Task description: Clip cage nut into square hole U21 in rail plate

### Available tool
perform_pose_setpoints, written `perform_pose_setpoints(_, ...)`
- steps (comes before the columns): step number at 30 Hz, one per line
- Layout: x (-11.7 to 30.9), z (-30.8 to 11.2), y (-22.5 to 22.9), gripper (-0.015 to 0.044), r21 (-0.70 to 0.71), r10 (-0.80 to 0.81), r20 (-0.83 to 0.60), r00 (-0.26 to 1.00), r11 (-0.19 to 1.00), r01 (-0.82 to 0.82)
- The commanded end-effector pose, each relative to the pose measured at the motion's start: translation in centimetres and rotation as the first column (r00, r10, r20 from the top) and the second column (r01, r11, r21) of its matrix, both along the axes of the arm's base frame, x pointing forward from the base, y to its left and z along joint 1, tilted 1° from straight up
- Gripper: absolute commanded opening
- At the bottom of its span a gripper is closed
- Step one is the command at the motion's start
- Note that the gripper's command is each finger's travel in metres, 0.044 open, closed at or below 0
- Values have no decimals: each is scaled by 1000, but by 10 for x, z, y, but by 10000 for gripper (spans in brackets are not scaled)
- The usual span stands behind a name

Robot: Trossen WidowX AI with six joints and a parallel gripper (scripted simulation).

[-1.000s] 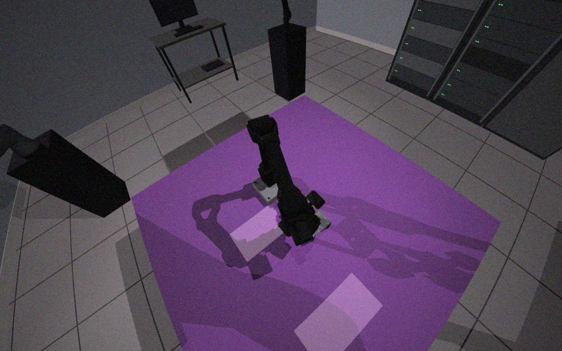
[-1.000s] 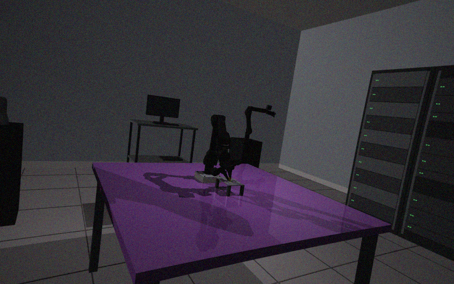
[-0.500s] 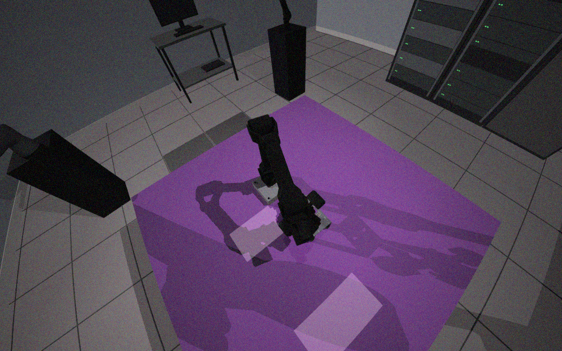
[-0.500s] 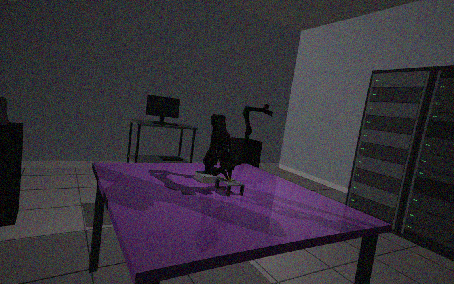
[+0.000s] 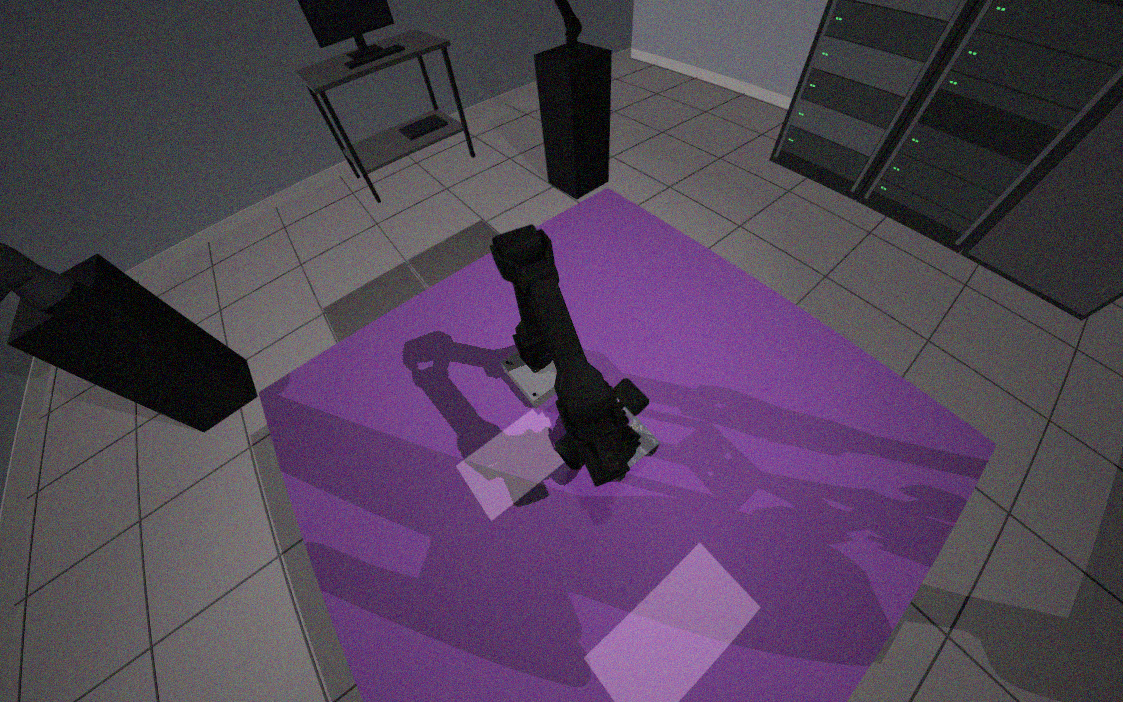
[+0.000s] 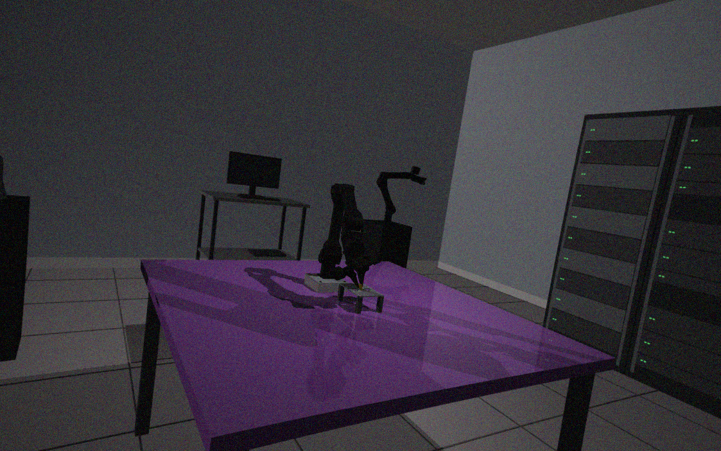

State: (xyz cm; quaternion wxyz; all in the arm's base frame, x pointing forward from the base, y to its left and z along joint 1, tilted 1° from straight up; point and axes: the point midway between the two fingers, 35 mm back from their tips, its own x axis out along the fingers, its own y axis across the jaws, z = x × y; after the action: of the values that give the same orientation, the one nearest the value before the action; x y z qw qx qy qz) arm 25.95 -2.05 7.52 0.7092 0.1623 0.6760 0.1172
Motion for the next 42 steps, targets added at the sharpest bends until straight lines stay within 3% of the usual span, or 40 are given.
perform_pose_setpoints(1,0,0,0,37,-10,-3,-1,1000,1000,3)
perform_pose_setpoints(42,1,1,4,37,-112,-8,-8,1000,994,7)
